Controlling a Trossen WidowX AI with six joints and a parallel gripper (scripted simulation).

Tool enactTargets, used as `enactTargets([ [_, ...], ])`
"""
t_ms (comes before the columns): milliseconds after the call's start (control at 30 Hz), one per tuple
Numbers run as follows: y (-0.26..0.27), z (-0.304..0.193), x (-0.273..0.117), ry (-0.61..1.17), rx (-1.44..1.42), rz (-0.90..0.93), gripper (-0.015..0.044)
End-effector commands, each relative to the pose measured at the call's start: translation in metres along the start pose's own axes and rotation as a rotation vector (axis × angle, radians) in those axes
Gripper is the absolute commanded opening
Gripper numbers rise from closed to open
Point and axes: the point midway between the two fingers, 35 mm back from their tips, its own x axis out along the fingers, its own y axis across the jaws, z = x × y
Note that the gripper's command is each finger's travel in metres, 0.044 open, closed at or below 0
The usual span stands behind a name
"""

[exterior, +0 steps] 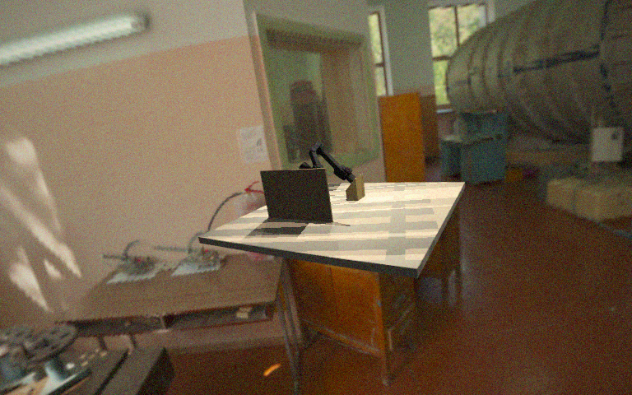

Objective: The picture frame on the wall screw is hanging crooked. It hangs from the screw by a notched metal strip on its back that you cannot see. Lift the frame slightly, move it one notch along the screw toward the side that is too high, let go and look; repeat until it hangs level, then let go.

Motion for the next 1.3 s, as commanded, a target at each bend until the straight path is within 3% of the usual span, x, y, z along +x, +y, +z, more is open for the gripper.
enactTargets([
  [0,0.0024,0.0005,0.0004,-0.001,0.0,0.017,0.0],
  [1267,-0.0036,-0.0001,0.0005,0.0,0.078,0.006,0.0],
])
